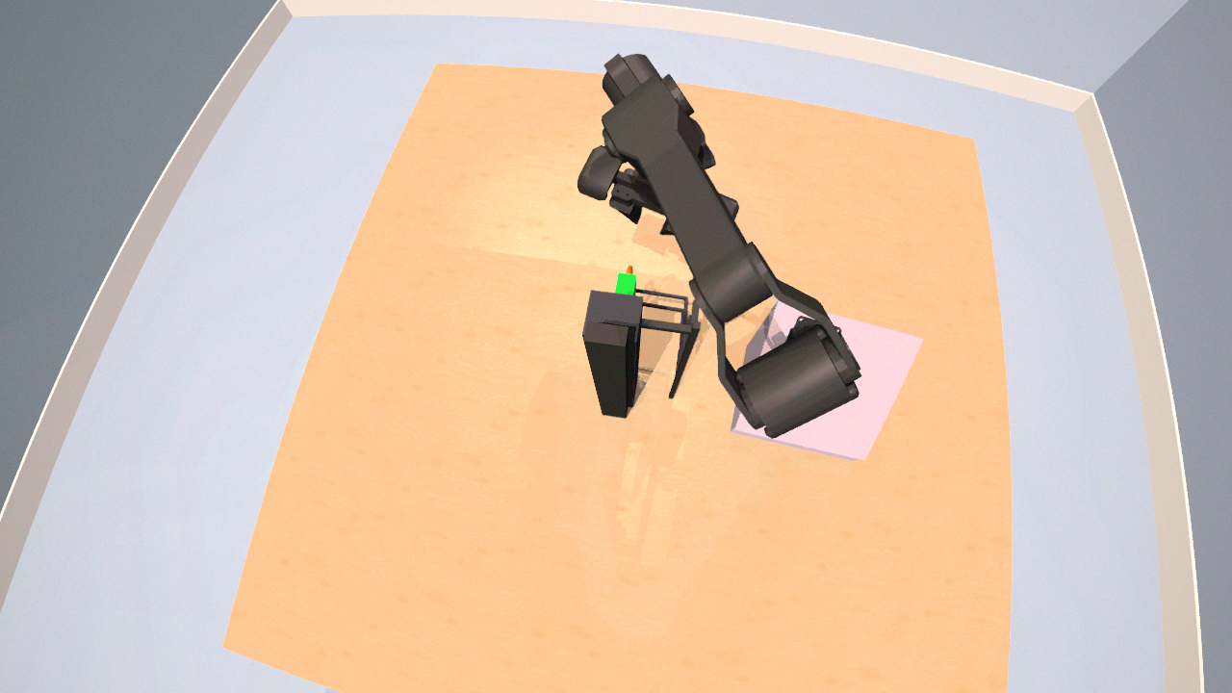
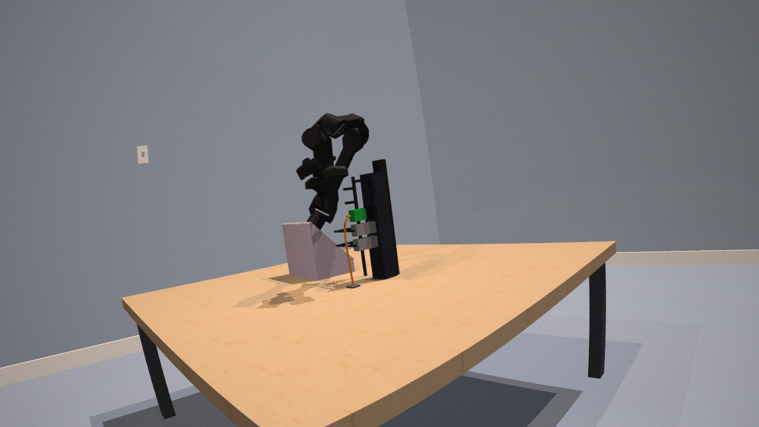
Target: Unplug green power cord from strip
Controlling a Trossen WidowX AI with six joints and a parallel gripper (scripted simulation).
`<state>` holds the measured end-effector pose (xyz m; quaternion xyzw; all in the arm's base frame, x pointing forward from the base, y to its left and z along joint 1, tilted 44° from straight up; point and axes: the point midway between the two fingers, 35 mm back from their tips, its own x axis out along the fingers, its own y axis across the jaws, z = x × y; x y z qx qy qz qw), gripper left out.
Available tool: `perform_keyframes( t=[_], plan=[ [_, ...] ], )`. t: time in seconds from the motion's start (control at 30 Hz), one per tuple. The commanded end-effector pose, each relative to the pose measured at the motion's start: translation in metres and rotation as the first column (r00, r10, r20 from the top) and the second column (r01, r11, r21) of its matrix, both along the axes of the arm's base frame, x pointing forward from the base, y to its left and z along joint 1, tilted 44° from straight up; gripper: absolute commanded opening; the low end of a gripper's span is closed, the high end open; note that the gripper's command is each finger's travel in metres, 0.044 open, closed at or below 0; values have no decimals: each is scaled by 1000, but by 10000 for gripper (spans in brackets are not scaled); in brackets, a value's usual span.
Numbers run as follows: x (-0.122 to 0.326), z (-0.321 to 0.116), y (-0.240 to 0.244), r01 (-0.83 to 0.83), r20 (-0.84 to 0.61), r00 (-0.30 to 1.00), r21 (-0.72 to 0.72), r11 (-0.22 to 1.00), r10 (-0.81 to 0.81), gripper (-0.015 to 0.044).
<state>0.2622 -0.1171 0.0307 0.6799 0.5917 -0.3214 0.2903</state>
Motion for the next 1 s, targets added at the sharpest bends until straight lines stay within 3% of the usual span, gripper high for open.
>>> perform_keyframes(
  t=[0.0,0.97],
  plan=[
    [18,16,39,-260,87,963,71,963,254,160],
    [13,37,61,-260,87,963,73,963,254,160]
  ],
)
